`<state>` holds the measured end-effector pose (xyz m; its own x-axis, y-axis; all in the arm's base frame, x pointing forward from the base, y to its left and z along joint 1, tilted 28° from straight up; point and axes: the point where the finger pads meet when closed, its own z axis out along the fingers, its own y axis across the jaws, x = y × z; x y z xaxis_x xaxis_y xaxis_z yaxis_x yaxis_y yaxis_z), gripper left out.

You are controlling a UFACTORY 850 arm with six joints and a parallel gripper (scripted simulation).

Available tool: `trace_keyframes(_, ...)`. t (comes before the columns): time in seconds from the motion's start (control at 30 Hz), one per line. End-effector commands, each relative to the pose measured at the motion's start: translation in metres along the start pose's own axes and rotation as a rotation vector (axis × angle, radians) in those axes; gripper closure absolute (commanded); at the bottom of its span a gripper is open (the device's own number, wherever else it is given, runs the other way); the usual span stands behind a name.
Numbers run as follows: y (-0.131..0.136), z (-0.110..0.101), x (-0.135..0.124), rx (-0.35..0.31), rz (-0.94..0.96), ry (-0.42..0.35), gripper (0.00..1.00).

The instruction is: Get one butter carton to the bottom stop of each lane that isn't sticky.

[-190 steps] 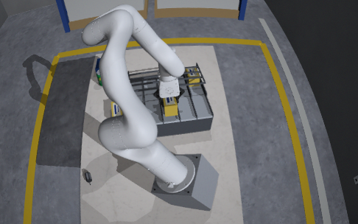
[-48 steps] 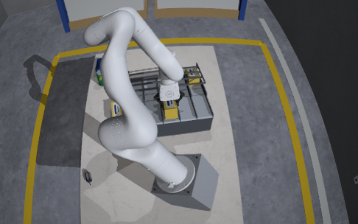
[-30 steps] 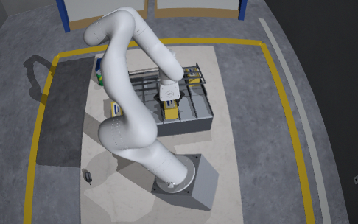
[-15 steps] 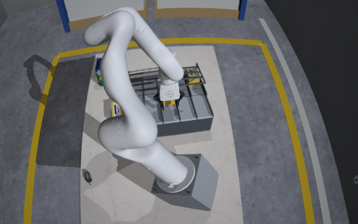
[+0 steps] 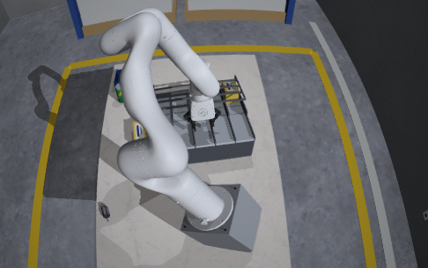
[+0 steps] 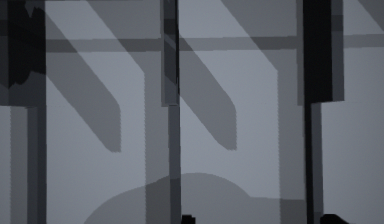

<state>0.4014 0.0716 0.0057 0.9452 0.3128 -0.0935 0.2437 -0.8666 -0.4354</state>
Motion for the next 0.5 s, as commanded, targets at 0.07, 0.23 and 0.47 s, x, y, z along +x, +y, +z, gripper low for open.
trace_keyframes(0.07,0.0002,-0.0005,0.0005,0.000,0.000,0.001,0.22)
trace_keyframes(0.23,0.0002,-0.0005,0.0005,0.000,0.000,0.001,0.22)
trace_keyframes(0.47,0.0002,-0.0005,0.0005,0.000,0.000,0.001,0.22)
